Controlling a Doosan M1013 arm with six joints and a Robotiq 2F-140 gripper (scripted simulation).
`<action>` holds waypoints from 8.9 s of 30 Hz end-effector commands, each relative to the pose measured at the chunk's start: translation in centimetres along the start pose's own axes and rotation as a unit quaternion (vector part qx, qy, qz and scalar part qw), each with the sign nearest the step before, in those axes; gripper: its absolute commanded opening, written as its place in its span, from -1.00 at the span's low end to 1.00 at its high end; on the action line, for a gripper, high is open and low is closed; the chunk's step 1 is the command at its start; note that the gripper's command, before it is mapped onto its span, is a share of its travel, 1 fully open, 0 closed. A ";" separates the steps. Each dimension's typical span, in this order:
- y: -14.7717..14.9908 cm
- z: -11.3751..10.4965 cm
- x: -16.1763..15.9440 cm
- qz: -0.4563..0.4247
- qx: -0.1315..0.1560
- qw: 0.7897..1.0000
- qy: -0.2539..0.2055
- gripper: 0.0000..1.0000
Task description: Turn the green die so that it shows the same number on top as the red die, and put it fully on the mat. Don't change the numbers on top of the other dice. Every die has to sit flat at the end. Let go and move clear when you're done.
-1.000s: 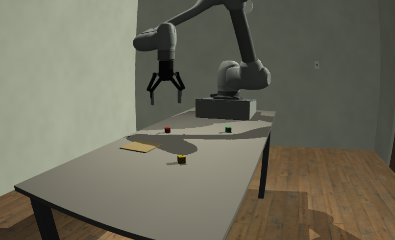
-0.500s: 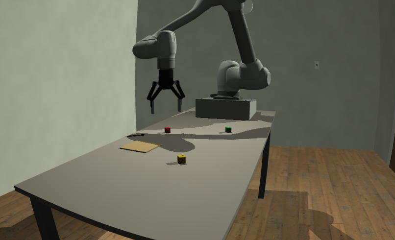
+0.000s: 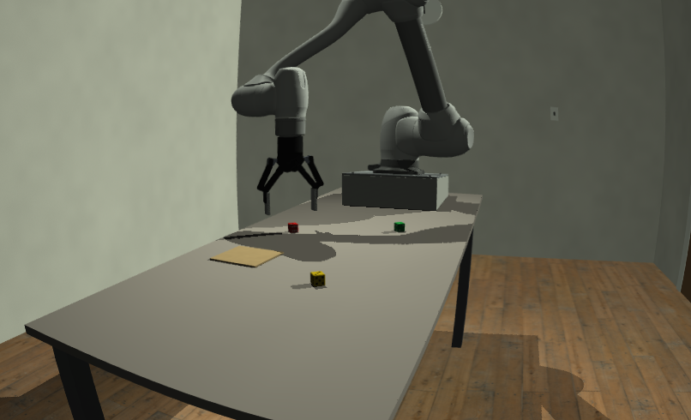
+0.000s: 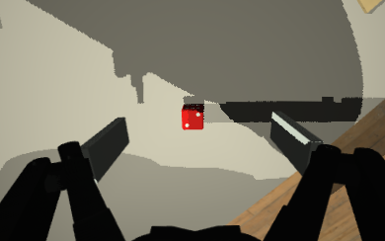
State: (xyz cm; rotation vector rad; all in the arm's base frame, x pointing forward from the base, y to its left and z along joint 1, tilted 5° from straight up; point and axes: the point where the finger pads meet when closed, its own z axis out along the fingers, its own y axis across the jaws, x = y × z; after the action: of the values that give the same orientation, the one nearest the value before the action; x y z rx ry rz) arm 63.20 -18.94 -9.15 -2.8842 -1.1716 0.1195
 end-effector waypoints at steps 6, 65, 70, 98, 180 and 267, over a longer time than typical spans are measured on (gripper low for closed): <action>0.0 0.0 0.0 0.000 0.000 1.000 0.000 1.00; 2.7 0.0 10.4 0.000 0.000 1.000 0.000 1.00; 3.3 0.0 12.9 0.000 0.000 1.000 0.000 1.00; 9.3 0.0 35.9 0.000 0.000 1.000 0.000 1.00; 12.2 0.0 47.1 0.000 0.000 1.000 0.000 1.00; -21.0 0.0 19.7 0.000 0.000 1.000 0.000 1.00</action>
State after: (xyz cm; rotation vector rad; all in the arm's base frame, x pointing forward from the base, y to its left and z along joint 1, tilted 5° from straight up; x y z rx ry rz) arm 64.94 9.59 -9.51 -2.8833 -1.1715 0.1226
